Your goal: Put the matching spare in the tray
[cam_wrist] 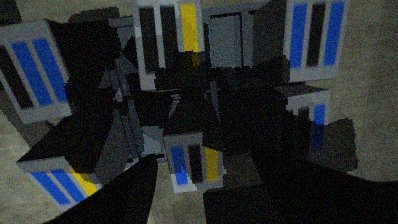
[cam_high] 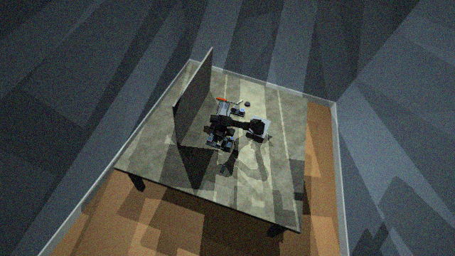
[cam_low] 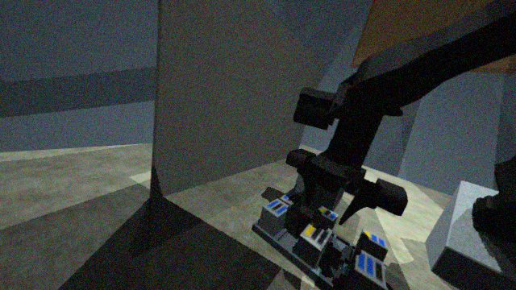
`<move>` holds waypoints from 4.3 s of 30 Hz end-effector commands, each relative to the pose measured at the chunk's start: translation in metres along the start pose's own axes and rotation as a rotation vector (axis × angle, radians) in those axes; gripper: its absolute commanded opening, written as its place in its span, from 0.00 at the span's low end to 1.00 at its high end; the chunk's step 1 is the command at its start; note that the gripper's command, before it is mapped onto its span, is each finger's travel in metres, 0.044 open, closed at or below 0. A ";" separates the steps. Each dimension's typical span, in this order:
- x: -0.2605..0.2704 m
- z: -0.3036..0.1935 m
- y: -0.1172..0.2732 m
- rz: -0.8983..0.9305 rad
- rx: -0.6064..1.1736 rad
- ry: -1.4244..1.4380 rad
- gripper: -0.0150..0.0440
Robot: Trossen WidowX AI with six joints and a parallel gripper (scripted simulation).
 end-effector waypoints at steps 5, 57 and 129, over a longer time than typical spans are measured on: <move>0.003 -0.002 -0.016 0.011 0.003 -0.010 0.76; 0.006 0.000 -0.035 0.010 -0.003 -0.011 0.76; 0.006 0.000 -0.035 0.010 -0.003 -0.011 0.76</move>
Point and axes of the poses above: the point midway between the two fingers, 35 mm back from their tips, its own y axis back along the fingers, its own x axis across the jaws, z = x × y, the point moved 6 cm from there along y, back along the fingers, and after that the axes turned 6 degrees about y, right-handed, at the moved point
